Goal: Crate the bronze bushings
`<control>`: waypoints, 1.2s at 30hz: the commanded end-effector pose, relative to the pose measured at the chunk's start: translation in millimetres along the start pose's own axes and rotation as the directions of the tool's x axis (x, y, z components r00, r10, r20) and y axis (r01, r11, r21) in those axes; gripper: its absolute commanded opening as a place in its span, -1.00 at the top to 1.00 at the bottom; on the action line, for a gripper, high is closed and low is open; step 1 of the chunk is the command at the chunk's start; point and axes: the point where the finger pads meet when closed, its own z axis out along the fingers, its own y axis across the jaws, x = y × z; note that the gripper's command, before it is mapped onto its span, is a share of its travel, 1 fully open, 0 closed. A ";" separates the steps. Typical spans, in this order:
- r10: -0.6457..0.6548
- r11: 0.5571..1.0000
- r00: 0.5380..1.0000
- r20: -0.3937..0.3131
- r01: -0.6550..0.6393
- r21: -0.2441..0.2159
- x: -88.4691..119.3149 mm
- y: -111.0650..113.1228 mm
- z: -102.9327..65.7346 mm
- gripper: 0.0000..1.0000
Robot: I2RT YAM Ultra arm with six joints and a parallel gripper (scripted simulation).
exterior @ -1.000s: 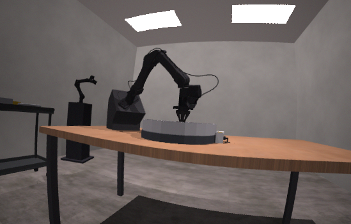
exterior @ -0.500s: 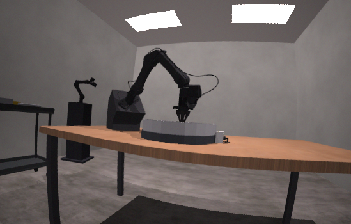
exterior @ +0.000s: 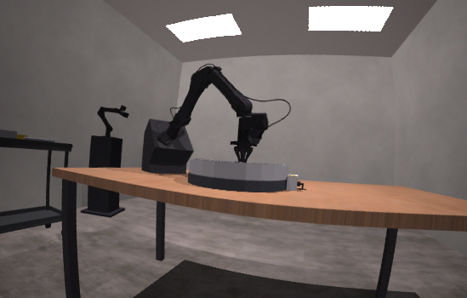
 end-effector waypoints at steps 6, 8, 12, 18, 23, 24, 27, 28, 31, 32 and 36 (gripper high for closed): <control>0.015 1.000 0.999 0.040 -0.014 -0.026 -12.3 4.6 -28.7 0.68; 0.015 1.000 0.999 0.040 -0.014 -0.026 -12.0 4.3 -37.6 0.68; 0.016 1.000 0.999 0.039 -0.015 -0.026 -11.4 3.6 -54.4 0.68; 0.016 1.000 0.999 0.039 -0.015 -0.027 -11.2 3.3 -60.8 0.68; 0.014 1.000 0.999 0.037 -0.013 -0.025 -10.7 3.3 -60.1 0.68; 0.014 1.000 0.999 0.038 -0.013 -0.026 -11.0 3.2 -60.7 0.68; 0.011 1.000 0.999 0.037 -0.011 -0.025 -10.5 3.4 -59.9 0.68; 0.011 1.000 0.999 0.037 -0.011 -0.025 -10.5 3.4 -59.9 0.68; 0.011 1.000 0.999 0.037 -0.011 -0.025 -10.5 3.4 -59.9 0.68; 0.011 1.000 0.999 0.037 -0.011 -0.025 -10.5 3.4 -59.9 0.68; 0.011 1.000 0.999 0.037 -0.011 -0.025 -10.5 3.4 -59.9 0.68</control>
